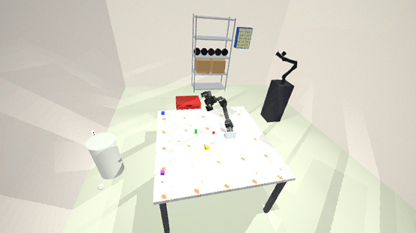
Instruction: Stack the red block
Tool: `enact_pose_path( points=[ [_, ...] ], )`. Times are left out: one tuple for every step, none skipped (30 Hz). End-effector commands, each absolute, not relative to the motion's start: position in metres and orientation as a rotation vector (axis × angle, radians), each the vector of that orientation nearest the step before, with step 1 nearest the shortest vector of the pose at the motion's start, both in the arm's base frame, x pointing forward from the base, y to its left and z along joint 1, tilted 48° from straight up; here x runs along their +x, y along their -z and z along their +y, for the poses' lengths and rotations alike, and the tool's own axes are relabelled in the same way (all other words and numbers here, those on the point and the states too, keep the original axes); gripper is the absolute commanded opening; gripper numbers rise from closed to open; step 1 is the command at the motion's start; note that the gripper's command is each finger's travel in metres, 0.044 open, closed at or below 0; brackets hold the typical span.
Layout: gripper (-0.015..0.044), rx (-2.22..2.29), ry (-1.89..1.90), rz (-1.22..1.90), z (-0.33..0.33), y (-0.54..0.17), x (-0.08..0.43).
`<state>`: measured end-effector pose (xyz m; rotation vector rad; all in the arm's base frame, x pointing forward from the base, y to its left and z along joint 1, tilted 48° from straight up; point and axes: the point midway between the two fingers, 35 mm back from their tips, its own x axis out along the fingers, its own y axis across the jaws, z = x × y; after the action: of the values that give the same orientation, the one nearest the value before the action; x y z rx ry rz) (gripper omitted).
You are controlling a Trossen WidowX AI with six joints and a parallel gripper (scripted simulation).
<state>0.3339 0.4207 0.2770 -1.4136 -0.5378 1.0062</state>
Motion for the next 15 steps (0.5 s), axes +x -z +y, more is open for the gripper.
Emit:
enact_pose_path(
  points=[
    [0.0440, -1.316, -1.028, -0.194, 0.385, -0.235, 0.344],
    [0.0440, -1.292, -1.024, -0.116, 0.376, -0.225, 0.346],
    [0.0440, -1.267, -1.017, -0.039, 0.366, -0.216, 0.347],
    [0.0440, -1.242, -1.006, 0.038, 0.357, -0.207, 0.348],
    [0.0440, -1.217, -0.992, 0.113, 0.347, -0.198, 0.348],
    [0.0440, -1.192, -0.976, 0.186, 0.337, -0.190, 0.348],
    [0.0440, -1.167, -0.956, 0.258, 0.326, -0.181, 0.347],
    [0.0440, -1.142, -0.933, 0.329, 0.316, -0.173, 0.346],
    [0.0440, -1.117, -0.908, 0.398, 0.305, -0.165, 0.345],
    [0.0440, -1.093, -0.879, 0.465, 0.294, -0.158, 0.343],
    [0.0440, -1.068, -0.849, 0.531, 0.283, -0.151, 0.341],
    [0.0440, -1.044, -0.815, 0.595, 0.272, -0.144, 0.338],
    [0.0440, -1.021, -0.780, 0.657, 0.261, -0.137, 0.336],
    [0.0440, -0.997, -0.742, 0.716, 0.250, -0.131, 0.333],
    [0.0440, -0.975, -0.702, 0.774, 0.238, -0.125, 0.329]
  ],
)
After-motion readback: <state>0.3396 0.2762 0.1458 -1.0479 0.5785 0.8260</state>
